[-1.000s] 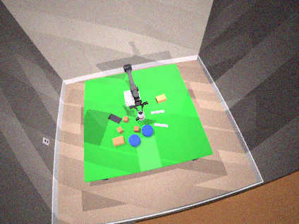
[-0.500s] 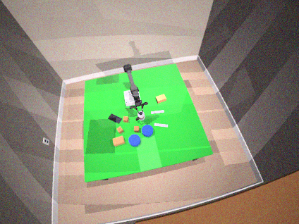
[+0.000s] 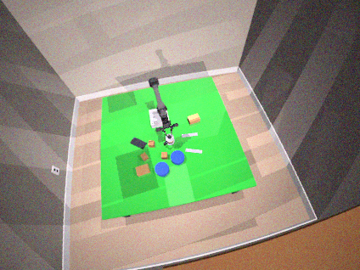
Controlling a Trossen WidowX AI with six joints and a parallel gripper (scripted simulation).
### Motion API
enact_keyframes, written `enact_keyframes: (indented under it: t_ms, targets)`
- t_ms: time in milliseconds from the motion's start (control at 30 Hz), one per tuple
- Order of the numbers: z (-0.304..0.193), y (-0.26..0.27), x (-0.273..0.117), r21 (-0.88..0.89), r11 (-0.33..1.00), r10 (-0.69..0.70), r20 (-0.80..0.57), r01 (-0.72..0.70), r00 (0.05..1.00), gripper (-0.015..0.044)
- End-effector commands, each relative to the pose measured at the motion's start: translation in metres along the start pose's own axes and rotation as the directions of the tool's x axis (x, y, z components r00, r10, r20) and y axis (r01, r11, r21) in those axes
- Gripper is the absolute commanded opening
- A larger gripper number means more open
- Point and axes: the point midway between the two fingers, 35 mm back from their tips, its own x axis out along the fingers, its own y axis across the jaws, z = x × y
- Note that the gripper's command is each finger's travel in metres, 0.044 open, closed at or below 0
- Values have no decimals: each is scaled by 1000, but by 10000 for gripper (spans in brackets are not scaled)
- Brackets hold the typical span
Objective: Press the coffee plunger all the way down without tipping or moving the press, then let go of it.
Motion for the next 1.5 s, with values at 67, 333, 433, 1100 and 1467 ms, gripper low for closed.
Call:
enact_keyframes:
  t_ms: [67,333,433,1100,1467]
  targets:
    - [-1,0,0,0,1000,0,-2,0,1000,122]
    - [-1,0,0,0,1000,0,-2,0,1000,306]
    - [-1,0,0,0,1000,0,-2,0,1000,385]
    - [43,2,-79,-8,1000,0,-28,0,1000,440]
    - [42,2,-78,-8,1000,0,-28,0,1000,440]
